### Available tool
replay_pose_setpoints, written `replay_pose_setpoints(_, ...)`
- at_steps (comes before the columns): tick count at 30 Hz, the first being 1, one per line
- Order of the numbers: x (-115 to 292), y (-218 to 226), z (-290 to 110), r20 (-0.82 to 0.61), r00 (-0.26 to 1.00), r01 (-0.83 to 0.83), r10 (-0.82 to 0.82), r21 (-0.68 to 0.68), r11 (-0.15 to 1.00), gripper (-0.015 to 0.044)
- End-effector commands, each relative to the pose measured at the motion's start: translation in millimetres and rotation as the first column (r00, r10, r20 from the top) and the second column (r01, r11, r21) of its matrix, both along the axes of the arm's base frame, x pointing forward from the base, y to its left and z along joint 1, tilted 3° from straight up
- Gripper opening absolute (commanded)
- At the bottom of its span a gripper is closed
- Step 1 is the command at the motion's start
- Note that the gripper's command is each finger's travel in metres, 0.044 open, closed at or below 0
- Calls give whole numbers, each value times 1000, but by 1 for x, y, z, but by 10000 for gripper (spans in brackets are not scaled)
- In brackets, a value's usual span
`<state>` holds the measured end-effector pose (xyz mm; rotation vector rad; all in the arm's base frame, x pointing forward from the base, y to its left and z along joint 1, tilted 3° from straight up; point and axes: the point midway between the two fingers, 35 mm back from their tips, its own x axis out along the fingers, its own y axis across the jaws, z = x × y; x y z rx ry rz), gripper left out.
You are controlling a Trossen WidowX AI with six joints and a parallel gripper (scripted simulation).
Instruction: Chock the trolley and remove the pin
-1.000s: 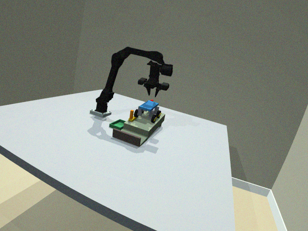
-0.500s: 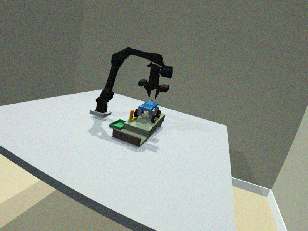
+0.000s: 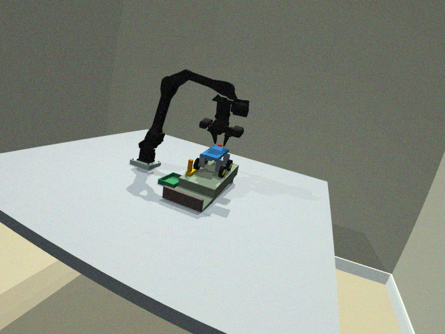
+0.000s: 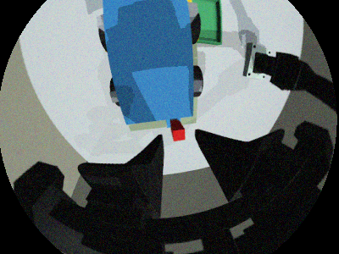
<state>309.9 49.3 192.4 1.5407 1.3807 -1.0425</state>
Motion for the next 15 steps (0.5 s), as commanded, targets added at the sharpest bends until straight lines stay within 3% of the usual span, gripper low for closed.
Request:
replay_pose_setpoints(1,0,2,-4,-2,1000,4,-4,3,1000,190)
replay_pose_setpoints(15,2,9,-24,-1,1000,4,-4,3,1000,190)
